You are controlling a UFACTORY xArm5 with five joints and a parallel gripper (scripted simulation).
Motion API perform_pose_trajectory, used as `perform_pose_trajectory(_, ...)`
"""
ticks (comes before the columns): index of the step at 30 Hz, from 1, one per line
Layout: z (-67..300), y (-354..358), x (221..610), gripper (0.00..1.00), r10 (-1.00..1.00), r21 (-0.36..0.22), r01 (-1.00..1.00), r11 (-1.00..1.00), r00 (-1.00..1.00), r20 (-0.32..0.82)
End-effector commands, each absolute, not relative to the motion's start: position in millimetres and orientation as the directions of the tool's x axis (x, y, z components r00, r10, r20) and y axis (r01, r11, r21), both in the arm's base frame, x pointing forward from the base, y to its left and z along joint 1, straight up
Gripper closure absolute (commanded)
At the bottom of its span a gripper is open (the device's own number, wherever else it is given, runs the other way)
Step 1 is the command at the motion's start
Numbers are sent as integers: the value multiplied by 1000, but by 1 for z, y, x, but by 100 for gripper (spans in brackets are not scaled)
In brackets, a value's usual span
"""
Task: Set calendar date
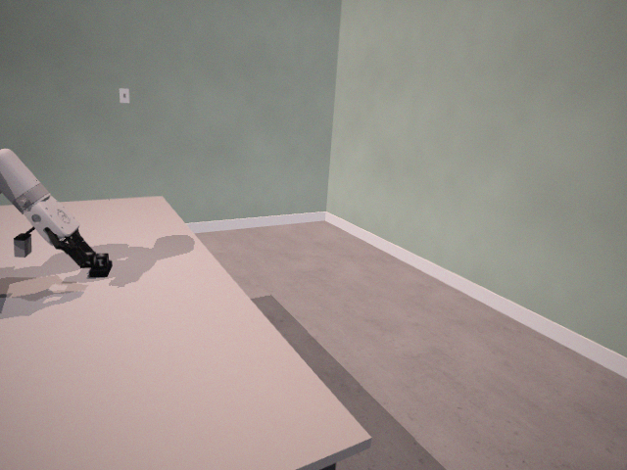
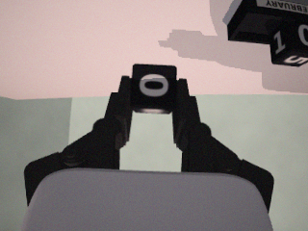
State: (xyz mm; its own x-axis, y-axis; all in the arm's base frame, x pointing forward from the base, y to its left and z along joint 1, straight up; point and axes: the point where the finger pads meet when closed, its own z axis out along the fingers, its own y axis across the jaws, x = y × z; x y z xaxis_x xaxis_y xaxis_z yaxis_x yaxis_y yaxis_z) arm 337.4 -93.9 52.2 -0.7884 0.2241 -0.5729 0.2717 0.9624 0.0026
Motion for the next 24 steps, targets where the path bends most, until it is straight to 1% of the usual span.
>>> perform_pose_trajectory(1,56,-94,338,71,225,3,272,962,-791,-570)
perform_pose_trajectory(11,56,-94,338,71,225,3,272,962,-792,-567)
perform_pose_trajectory(20,58,-94,340,71,242,2,272,962,-851,-466)
perform_pose_trajectory(24,58,-94,340,71,243,2,272,962,-855,-458)
